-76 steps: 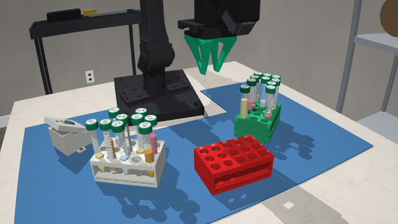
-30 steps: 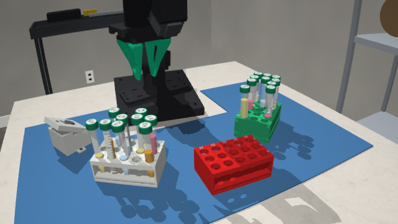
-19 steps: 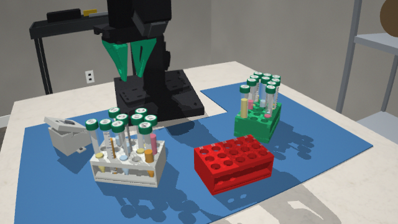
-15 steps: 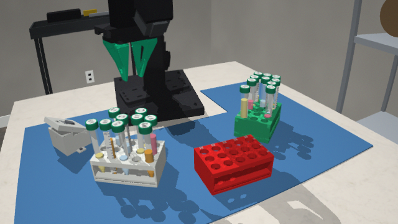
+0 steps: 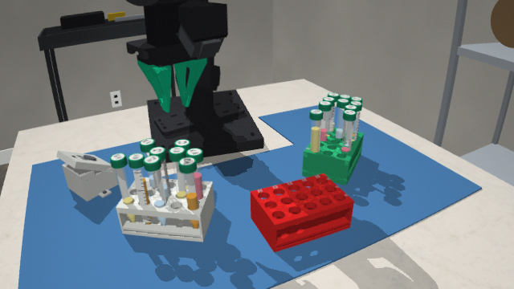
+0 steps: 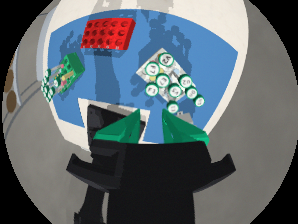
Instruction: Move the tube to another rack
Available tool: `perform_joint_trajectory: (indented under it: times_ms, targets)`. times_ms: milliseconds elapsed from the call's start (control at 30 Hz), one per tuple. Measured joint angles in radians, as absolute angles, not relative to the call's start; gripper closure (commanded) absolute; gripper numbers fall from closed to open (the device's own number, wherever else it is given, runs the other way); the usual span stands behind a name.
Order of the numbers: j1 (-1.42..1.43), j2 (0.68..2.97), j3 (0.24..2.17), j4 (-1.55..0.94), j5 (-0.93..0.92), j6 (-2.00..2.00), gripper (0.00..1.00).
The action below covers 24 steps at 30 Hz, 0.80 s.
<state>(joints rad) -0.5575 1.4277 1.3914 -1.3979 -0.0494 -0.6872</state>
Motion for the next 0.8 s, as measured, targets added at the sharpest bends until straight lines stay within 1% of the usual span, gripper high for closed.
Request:
perform_joint_trajectory:
  times_ms: [800]
  targets:
    - [-0.546,1.445,1.252,-1.25,-0.048,-0.675,0.7]
